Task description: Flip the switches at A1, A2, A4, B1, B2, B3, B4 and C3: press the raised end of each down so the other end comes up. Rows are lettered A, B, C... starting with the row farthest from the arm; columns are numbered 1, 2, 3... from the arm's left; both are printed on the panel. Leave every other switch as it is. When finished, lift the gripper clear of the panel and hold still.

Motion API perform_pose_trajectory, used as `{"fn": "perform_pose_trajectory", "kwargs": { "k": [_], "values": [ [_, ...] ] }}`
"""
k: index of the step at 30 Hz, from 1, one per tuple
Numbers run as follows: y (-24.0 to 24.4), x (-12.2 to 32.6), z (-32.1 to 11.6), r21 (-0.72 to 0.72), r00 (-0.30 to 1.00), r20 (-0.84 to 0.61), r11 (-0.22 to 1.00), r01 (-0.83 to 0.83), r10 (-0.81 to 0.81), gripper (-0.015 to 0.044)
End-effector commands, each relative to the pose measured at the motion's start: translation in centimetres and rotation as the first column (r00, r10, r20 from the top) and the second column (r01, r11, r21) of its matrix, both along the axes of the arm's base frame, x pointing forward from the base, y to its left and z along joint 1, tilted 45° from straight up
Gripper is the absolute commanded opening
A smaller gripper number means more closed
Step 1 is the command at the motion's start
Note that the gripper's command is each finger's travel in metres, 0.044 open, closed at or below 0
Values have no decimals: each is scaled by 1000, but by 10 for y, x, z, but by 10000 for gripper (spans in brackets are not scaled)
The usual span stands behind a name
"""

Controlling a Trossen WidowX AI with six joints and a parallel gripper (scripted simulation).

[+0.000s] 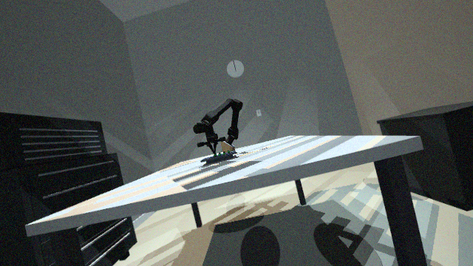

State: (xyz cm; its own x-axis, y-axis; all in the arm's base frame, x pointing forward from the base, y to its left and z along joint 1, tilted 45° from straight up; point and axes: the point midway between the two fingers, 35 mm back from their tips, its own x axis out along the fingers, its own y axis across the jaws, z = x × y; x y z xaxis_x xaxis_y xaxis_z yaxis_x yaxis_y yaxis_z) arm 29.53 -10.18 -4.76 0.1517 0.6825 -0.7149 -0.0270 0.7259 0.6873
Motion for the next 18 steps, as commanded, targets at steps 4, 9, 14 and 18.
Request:
{"fn": "perform_pose_trajectory", "kwargs": {
  "k": [4,9,14,18],
  "values": [
    [2,0,-1,4,1000,-3,1000,2,-2,0],
    [2,0,-2,4,1000,-3,1000,2,-2,0],
    [3,0,-2,4,1000,-3,1000,2,-2,0],
    [-33,-9,33,1,1000,11,1000,16,-16,0]
  ]
}}
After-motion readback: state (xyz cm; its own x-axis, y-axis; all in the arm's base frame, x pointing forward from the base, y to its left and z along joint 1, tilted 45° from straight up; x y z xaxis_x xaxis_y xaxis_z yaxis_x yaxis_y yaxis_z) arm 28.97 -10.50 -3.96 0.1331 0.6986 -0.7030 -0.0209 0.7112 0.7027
